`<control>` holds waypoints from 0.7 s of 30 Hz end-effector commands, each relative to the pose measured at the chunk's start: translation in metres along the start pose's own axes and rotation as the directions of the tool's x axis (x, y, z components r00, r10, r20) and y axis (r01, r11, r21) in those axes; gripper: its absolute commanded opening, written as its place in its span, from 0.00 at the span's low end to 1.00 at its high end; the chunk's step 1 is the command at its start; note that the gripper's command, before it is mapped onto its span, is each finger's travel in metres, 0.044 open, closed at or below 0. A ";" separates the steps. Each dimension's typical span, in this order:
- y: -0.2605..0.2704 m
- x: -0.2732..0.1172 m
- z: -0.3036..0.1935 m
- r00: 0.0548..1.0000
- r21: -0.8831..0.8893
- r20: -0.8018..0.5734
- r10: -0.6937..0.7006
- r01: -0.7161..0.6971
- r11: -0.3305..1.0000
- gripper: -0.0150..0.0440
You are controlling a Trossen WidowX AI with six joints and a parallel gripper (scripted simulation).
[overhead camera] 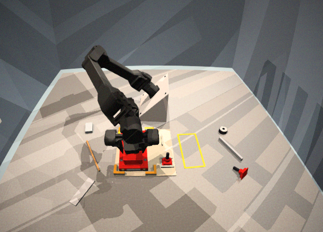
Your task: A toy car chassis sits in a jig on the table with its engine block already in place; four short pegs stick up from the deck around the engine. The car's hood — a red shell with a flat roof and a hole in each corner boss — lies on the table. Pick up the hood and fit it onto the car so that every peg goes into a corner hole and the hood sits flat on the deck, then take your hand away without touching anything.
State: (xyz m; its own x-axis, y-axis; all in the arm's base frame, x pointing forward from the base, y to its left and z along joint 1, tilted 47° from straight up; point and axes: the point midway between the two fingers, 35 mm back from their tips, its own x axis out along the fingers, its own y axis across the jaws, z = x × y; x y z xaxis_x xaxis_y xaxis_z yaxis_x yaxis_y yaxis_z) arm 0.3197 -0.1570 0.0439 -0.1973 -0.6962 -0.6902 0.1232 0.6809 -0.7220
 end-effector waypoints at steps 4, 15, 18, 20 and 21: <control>0.000 0.004 0.000 1.000 -0.003 0.000 -0.004 0.004 1.000 0.25; 0.000 0.003 0.000 1.000 0.000 0.000 0.000 0.000 1.000 0.34; 0.000 0.003 0.000 1.000 0.000 0.000 0.000 0.000 1.000 0.48; 0.000 0.003 0.000 1.000 0.000 0.000 0.000 0.000 1.000 0.57; 0.000 0.003 0.000 1.000 0.000 0.000 0.000 0.000 1.000 0.61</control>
State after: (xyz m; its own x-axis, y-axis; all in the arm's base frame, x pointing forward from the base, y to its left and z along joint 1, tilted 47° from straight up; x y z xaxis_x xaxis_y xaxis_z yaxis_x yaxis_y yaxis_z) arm 0.3188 -0.1595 0.0415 -0.1979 -0.6962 -0.6900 0.1230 0.6808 -0.7221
